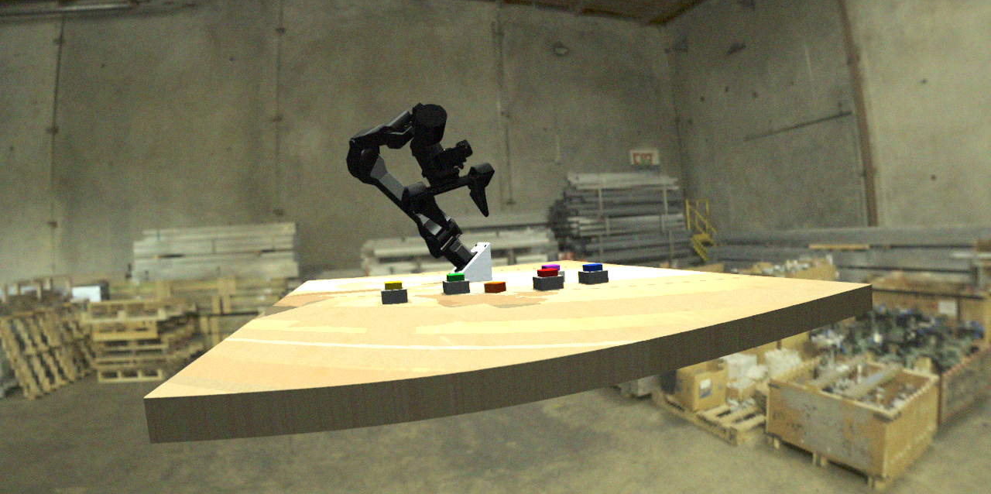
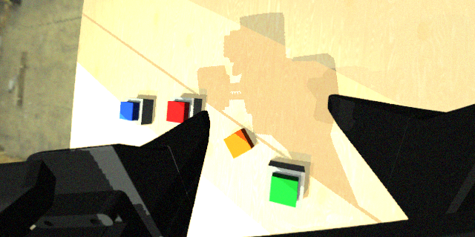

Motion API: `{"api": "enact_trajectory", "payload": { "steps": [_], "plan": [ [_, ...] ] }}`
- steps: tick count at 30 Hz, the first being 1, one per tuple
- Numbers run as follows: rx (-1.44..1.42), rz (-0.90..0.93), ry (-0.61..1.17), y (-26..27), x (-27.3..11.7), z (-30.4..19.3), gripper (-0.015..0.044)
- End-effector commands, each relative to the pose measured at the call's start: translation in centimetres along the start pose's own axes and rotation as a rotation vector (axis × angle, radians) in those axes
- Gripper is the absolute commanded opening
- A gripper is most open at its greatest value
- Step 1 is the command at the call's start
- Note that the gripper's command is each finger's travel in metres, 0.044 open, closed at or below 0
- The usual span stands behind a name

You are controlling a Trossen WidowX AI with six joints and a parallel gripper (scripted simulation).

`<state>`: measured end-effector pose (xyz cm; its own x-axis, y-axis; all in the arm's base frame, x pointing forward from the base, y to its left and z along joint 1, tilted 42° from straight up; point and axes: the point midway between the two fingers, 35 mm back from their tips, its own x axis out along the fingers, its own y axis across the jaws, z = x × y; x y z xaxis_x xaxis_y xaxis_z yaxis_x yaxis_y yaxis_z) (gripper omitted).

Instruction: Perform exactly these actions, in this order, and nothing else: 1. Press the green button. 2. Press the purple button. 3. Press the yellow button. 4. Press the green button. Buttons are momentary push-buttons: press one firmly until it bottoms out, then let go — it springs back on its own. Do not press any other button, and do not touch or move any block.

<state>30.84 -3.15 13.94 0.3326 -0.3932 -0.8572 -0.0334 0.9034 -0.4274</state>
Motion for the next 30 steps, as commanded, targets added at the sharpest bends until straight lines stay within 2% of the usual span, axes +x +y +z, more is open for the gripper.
{"api": "enact_trajectory", "payload": {
  "steps": [1, 6, 18, 25, 30],
  "plan": [
    [0.121, -0.181, 0.353, 1.8, -1.2, -6.3, 0.0400],
    [0.143, -0.311, 0.452, 1.6, -2.6, -8.3, 0.0400],
    [0.143, -0.313, 0.453, 1.6, -2.6, -8.3, 0.0400],
    [0.144, -0.315, 0.451, -0.1, 2.5, -11.0, 0.0216],
    [0.144, -0.315, 0.451, -0.1, 2.6, -11.1, 0.0085]
  ]
}}
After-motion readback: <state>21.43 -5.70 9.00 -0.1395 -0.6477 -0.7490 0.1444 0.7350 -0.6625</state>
